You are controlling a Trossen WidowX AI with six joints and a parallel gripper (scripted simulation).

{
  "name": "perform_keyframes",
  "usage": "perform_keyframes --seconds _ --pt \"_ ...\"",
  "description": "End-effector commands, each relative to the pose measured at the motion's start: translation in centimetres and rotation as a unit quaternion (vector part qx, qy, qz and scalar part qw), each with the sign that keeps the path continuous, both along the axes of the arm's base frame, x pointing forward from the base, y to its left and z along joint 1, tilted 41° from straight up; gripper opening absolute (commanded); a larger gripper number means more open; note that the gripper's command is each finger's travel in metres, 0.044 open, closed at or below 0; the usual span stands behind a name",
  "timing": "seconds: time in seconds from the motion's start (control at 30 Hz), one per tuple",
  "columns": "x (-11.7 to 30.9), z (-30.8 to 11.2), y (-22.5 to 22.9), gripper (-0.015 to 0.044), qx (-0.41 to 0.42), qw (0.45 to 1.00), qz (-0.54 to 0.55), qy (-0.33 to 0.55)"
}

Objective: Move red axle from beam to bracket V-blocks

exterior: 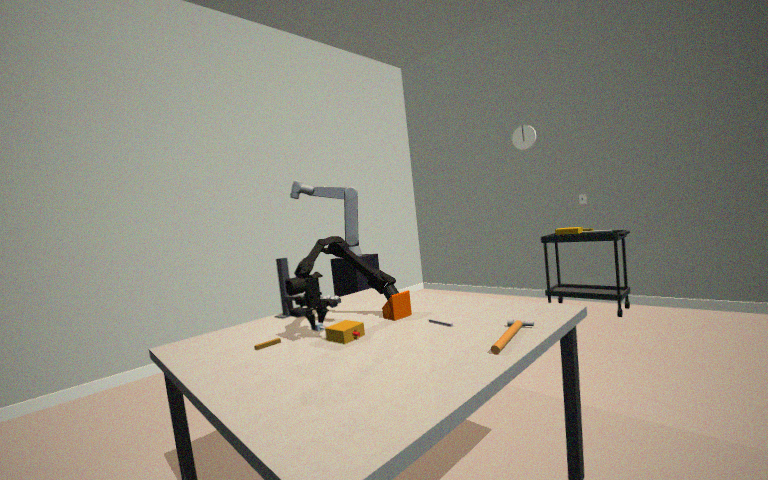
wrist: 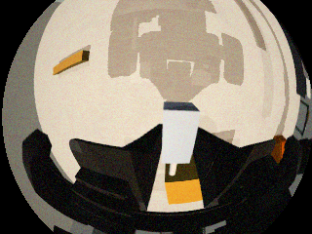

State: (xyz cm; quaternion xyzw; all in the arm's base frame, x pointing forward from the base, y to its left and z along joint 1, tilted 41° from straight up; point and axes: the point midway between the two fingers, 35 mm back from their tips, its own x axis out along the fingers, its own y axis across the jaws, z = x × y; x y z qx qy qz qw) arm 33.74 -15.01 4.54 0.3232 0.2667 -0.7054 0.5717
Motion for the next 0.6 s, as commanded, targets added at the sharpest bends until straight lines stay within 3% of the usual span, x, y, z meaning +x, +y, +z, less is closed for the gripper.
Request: perform_keyframes --seconds 0.0,0.5,0.57 --pt "-0.2 -0.5 -0.5 0.0000 -0.002 1.000 0.002 0.002" --pt "-0.6 -2.0 -1.8 0.0000 -0.003 1.000 0.002 0.003" --pt "-0.6 -1.8 -1.6 0.0053 -0.001 1.000 -0.001 0.001"
